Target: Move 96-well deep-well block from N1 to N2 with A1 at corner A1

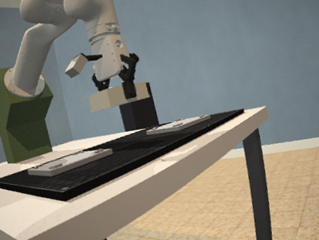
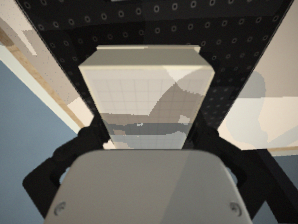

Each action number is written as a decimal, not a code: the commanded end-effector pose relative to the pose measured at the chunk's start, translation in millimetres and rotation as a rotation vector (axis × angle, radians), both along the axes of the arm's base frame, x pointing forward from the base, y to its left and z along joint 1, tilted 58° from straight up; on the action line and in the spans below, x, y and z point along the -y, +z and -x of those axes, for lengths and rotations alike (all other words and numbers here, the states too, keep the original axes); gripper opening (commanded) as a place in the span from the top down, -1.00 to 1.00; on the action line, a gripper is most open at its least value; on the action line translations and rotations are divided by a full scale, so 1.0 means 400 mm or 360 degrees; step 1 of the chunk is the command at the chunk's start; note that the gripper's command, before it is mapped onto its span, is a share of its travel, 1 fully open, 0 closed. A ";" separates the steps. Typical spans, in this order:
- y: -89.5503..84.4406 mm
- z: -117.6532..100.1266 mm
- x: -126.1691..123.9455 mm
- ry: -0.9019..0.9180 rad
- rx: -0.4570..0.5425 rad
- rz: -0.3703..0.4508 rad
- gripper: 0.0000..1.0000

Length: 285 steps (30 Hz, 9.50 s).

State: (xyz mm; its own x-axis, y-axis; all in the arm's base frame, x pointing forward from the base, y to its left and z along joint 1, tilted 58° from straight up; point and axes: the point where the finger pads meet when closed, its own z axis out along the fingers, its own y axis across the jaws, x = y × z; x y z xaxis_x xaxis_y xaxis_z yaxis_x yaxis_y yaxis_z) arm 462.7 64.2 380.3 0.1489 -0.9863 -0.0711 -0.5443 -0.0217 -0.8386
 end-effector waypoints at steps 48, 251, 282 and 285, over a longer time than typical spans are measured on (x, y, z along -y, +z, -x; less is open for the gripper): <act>0.038 0.039 -0.381 -0.0032 0.0018 0.0021 1.00; -0.068 -0.131 -0.509 -0.0032 0.0018 0.0021 -1.00; -0.068 -0.131 -0.509 -0.0032 0.0018 0.0021 -1.00; -0.065 -0.126 -0.508 -0.0032 0.0018 0.0021 -1.00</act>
State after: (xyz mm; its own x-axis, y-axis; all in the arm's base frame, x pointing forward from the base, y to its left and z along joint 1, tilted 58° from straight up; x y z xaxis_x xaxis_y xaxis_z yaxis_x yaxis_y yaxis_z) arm 515.3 267.5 352.6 0.1296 -0.9900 -0.0563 -0.5357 -0.0221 -0.8441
